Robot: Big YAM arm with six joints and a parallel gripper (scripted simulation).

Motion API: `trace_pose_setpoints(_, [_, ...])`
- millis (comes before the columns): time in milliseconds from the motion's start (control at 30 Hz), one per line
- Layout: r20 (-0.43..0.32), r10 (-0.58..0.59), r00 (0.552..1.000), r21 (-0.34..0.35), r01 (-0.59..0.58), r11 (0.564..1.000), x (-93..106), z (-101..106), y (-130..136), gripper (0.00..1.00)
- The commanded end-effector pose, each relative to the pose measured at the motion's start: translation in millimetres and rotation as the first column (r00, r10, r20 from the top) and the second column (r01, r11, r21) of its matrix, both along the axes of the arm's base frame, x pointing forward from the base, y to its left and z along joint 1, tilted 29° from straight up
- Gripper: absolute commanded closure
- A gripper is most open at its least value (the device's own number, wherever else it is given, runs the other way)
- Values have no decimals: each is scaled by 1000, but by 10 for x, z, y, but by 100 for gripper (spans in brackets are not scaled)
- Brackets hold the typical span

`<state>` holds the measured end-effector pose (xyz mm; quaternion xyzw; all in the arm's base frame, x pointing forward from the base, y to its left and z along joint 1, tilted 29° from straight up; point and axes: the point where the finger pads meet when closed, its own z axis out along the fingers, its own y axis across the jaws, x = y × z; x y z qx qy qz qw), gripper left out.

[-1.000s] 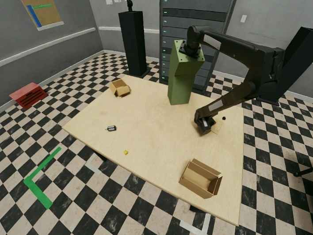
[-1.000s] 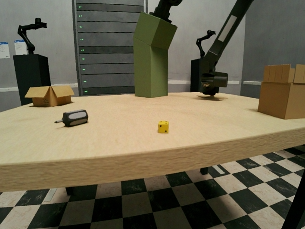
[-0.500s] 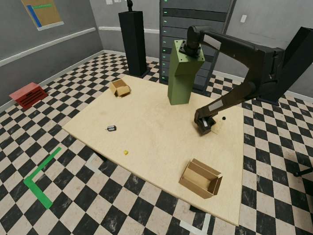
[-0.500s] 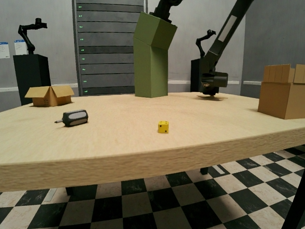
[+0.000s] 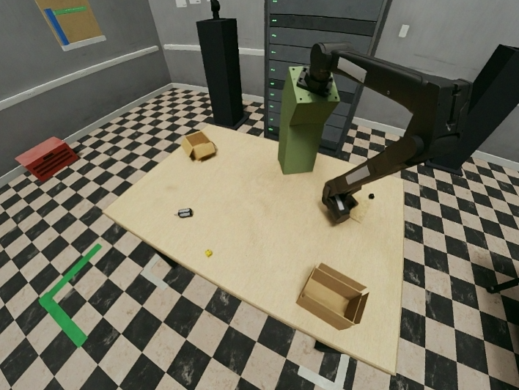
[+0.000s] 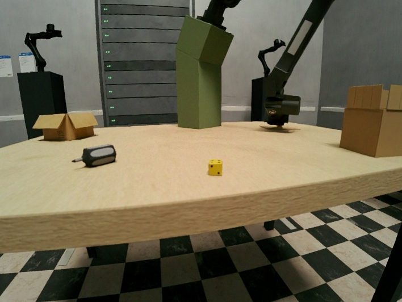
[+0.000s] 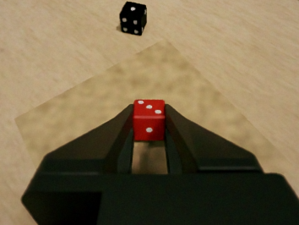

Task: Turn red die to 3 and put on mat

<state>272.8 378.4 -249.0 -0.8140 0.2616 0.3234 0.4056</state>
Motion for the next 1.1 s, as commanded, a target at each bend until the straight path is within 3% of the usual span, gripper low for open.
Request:
trace_pose_setpoints(0, [-13,-9,1000,-10,9,1000,3,-55,-91,81])
trace_pose_setpoints(333, [-13,-9,1000,-10,9,1000,3,-55,-91,66])
trace_pose_setpoints(1067, [-13,-9,1000,-10,9,1000,3,-55,-91,66])
